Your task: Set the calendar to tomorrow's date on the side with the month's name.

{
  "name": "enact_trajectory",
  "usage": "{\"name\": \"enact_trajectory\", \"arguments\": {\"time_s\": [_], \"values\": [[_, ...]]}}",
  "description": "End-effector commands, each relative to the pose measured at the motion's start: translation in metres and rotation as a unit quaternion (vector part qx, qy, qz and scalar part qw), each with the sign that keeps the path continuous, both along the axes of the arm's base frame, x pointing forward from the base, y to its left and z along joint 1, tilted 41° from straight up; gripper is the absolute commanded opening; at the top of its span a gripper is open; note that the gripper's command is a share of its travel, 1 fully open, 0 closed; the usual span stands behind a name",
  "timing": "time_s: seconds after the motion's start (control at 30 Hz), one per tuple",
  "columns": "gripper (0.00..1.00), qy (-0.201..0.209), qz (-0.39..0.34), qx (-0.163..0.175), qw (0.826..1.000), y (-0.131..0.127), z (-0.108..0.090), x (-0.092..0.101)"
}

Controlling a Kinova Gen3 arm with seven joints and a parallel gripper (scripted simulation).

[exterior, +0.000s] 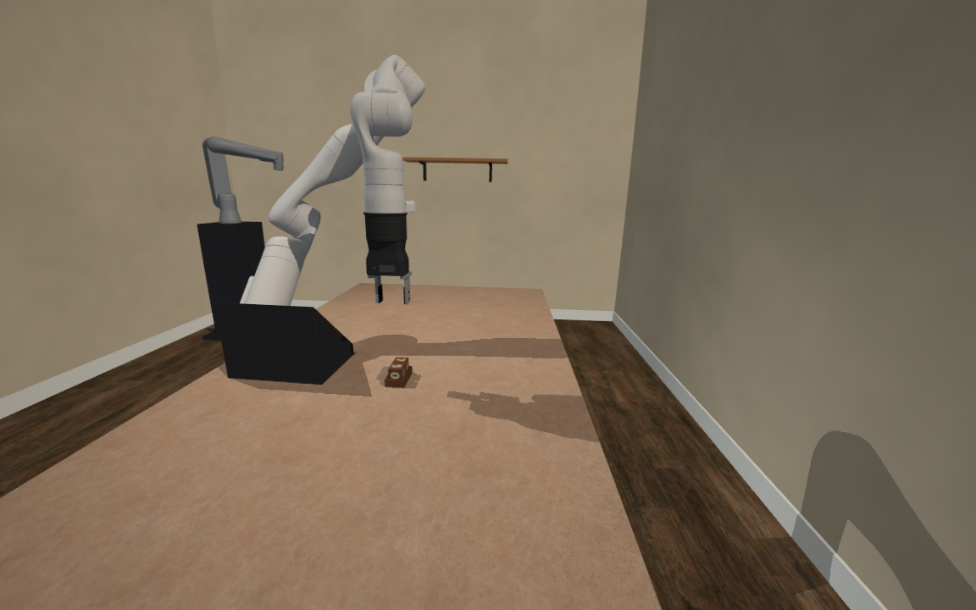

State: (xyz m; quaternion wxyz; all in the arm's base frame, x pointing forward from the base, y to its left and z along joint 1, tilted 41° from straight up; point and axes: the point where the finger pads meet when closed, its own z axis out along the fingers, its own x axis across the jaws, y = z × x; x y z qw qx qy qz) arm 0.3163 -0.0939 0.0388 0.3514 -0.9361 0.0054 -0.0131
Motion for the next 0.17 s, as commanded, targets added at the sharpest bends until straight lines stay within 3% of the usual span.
{"name": "enact_trajectory", "arguments": {"time_s": [0.0,0.13], "values": [[1.00,-0.001,0.000,-0.001,1.000,-0.0007,0.0003,0.0002],[1.00,-0.001,0.000,-0.001,1.000,-0.0007,0.0003,0.0002]]}}
